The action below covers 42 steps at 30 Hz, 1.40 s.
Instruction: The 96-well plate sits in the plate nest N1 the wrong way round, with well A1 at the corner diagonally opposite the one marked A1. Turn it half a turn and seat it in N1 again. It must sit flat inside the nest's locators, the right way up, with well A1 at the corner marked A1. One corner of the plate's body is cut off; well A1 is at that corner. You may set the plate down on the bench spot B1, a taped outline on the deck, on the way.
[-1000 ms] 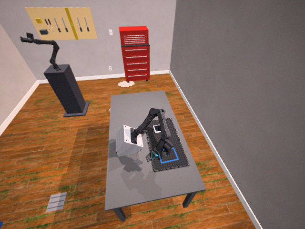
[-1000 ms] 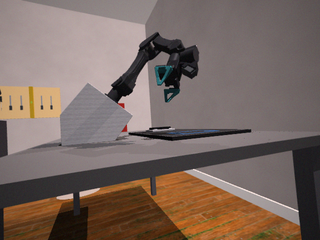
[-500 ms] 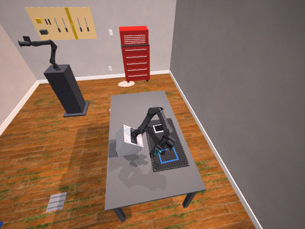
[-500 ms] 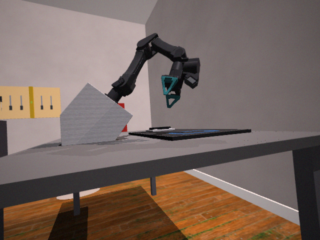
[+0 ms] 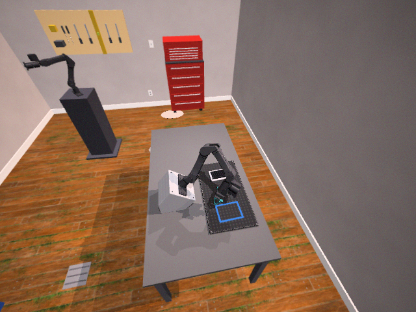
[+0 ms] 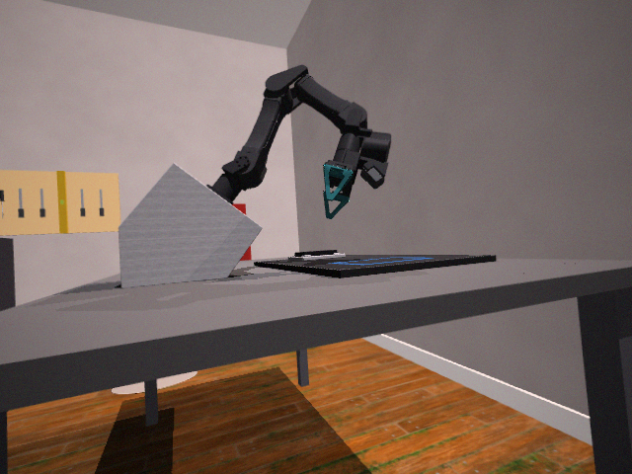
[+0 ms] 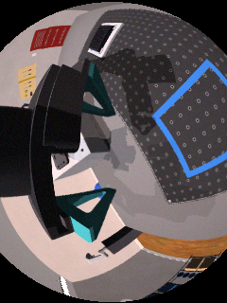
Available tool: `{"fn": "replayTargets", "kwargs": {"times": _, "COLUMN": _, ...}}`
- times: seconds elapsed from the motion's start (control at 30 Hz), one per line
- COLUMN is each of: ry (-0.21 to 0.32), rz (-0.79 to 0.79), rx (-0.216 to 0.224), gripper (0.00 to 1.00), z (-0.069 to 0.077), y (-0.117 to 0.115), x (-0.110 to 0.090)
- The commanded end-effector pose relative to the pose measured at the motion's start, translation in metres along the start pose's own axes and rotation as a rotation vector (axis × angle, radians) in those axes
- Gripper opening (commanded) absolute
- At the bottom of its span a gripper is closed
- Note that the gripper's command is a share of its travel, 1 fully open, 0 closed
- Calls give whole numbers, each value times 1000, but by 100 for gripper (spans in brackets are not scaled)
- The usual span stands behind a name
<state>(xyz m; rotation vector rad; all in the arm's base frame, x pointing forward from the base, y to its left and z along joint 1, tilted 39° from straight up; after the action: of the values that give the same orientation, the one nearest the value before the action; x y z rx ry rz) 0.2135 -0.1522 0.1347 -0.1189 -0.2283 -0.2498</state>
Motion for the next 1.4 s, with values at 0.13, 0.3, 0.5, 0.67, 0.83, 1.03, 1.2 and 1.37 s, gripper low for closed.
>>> {"fn": "replayTargets", "kwargs": {"times": 0.13, "ry": 2, "rz": 49, "rx": 16, "gripper": 100, "z": 10, "y": 21, "x": -3}}
{"fn": "replayTargets", "kwargs": {"times": 0.3, "ry": 6, "rz": 117, "rx": 41, "gripper": 100, "z": 15, "y": 45, "x": -6}}
{"fn": "replayTargets", "kwargs": {"times": 0.5, "ry": 13, "rz": 218, "rx": 74, "gripper": 100, "z": 23, "y": 73, "x": -13}}
{"fn": "replayTargets", "kwargs": {"times": 0.67, "ry": 16, "rz": 255, "rx": 86, "gripper": 100, "z": 27, "y": 86, "x": -18}}
{"fn": "replayTargets", "kwargs": {"times": 0.83, "ry": 22, "rz": 325, "rx": 107, "gripper": 100, "z": 34, "y": 108, "x": -28}}
{"fn": "replayTargets", "kwargs": {"times": 1.03, "ry": 35, "rz": 459, "rx": 144, "gripper": 100, "z": 44, "y": 131, "x": -45}}
{"fn": "replayTargets", "kwargs": {"times": 1.2, "ry": -10, "rz": 483, "rx": 117, "gripper": 100, "z": 45, "y": 143, "x": -43}}
{"fn": "replayTargets", "kwargs": {"times": 1.37, "ry": -61, "rz": 499, "rx": 95, "gripper": 100, "z": 45, "y": 164, "x": -29}}
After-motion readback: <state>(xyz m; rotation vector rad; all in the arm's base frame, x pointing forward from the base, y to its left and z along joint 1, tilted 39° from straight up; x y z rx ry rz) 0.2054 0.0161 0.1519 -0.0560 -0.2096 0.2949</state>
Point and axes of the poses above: the point where the finger pads meet when closed, its own z axis back along the fingers, its own y axis across the jaws, x = y × z, the point moved 1 cm from there along z, back along the fingers, and after that the axes turned 13 degrees about z, right-handed, at the moved point
